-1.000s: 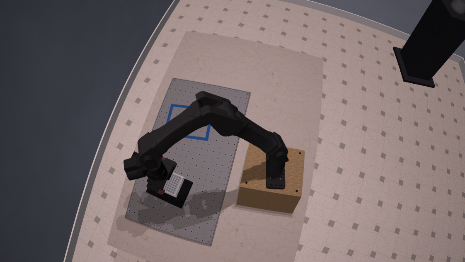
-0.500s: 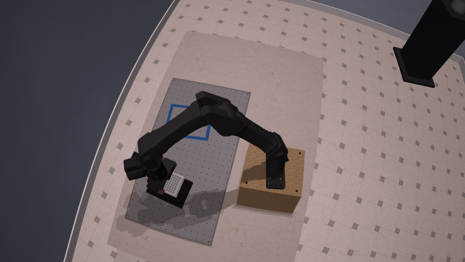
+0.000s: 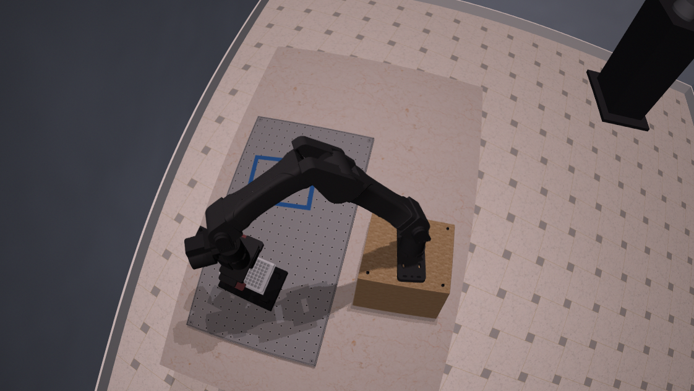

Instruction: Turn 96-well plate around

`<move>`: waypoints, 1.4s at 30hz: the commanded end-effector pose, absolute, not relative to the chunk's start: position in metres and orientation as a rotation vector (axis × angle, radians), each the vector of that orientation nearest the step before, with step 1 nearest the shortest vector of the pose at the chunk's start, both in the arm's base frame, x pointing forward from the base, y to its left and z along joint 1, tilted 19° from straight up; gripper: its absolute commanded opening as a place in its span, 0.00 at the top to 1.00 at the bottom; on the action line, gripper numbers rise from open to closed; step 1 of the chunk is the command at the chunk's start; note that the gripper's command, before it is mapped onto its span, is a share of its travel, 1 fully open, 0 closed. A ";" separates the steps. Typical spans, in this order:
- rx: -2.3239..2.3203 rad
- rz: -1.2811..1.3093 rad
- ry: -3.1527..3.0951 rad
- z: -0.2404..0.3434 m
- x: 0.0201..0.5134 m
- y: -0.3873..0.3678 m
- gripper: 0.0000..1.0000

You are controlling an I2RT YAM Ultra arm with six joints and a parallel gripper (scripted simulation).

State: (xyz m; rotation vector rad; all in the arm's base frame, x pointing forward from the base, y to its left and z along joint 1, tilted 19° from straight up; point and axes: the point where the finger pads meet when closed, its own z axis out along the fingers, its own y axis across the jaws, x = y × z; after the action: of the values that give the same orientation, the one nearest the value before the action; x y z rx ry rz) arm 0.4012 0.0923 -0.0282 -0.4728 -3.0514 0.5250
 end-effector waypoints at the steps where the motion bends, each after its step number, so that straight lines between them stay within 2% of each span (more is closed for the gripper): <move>1: -0.478 0.491 -3.114 -0.007 0.412 0.105 1.00; 8: -0.478 0.491 -3.114 -0.007 0.412 0.105 1.00; 30: 0.536 0.485 -2.973 0.002 0.396 0.030 1.00; 42: 0.554 0.476 -2.968 0.011 0.391 -0.001 1.00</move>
State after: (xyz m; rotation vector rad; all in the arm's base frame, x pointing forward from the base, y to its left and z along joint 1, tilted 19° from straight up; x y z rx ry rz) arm 0.3881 0.0033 -0.0003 0.5102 -2.9437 0.4746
